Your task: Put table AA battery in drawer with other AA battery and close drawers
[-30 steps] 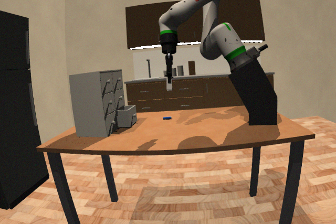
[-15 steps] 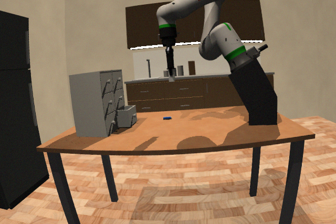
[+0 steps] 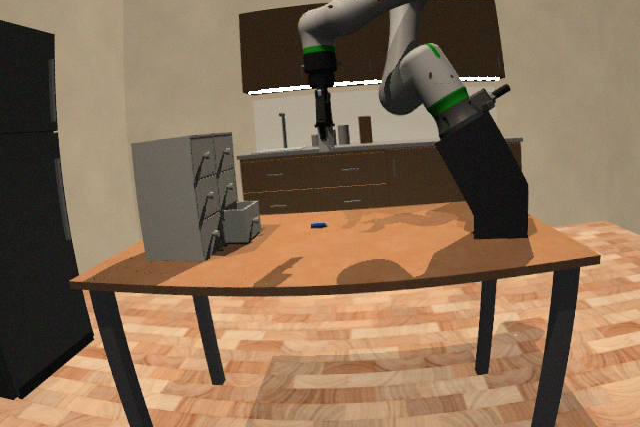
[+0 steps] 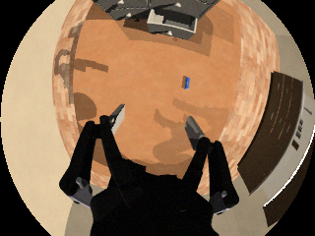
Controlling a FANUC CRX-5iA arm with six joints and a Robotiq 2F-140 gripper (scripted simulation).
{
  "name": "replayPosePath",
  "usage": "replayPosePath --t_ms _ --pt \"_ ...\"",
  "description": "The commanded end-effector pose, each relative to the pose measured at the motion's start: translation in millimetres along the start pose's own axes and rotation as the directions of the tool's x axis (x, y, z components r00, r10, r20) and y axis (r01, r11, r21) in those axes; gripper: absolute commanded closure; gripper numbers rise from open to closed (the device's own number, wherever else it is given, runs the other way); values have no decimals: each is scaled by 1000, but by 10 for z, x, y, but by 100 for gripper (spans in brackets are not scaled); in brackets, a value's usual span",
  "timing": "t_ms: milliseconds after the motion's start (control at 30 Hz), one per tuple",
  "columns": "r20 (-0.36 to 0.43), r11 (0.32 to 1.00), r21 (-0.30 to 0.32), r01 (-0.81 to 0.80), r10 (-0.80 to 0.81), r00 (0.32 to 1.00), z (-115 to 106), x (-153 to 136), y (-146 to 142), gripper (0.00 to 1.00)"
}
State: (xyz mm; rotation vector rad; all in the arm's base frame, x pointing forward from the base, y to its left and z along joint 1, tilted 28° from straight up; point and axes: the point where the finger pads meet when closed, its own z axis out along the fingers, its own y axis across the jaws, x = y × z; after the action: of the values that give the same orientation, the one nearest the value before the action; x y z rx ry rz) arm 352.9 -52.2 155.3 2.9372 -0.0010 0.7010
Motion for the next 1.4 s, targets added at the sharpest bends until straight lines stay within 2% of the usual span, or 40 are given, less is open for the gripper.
replayPosePath --t_ms 0,333,533,633,1000,1067,1200,1367 --pt "0 1000 0 0 0 1000 -2 2 -1 0" --pt "0 1000 0 0 0 1000 -6 2 -1 0" --pt "0 1000 0 0 0 1000 -98 2 -1 0" --pt "0 1000 0 0 0 1000 -281 2 -1 0" --pt "0 1000 0 0 0 1000 -1255 1 -1 0" --pt "0 1000 0 0 0 1000 -1255 1 -1 0" --pt "0 1000 0 0 0 1000 -1463 1 -1 0" --pt "0 1000 0 0 0 1000 -1584 1 -1 0"
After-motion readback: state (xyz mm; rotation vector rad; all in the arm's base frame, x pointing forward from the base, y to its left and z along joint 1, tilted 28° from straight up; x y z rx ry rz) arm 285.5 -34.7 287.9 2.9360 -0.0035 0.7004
